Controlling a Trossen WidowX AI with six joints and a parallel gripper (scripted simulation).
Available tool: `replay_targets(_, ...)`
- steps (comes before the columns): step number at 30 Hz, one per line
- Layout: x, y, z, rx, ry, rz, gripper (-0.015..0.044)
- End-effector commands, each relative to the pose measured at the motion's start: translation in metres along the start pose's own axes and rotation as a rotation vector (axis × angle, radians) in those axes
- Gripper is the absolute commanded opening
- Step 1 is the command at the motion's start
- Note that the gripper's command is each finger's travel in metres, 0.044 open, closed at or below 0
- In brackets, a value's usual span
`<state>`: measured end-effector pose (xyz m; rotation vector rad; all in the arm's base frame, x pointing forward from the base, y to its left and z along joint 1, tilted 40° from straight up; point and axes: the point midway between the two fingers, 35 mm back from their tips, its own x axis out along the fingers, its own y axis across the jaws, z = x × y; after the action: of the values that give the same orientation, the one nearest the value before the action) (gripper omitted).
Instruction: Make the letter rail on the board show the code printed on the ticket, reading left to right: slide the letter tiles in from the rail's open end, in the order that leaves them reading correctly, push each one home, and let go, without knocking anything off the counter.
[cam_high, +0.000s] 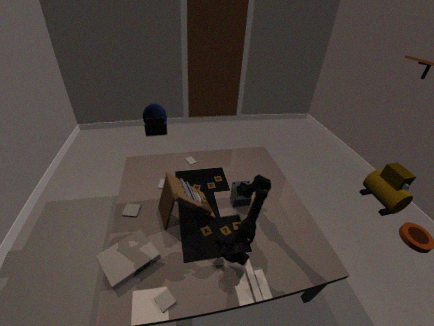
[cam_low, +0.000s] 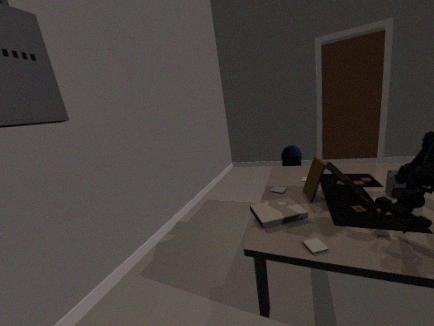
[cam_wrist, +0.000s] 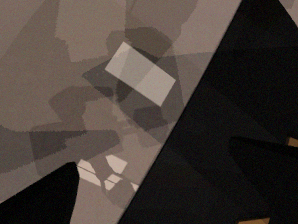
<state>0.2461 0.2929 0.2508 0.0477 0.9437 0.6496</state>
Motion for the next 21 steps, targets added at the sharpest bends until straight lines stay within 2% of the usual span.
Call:
replay_targets(1,-0.004,-0.024,0.018,-0.049,-0.055,-0.017,0.044)
replay_targets(17,-0.027,-0.119,0.071,-0.244,-0.221,-0.157,0.044)
replay_targets(21,-0.056,-0.132,0.096,-0.275,-0.33,-0.223,0.044)
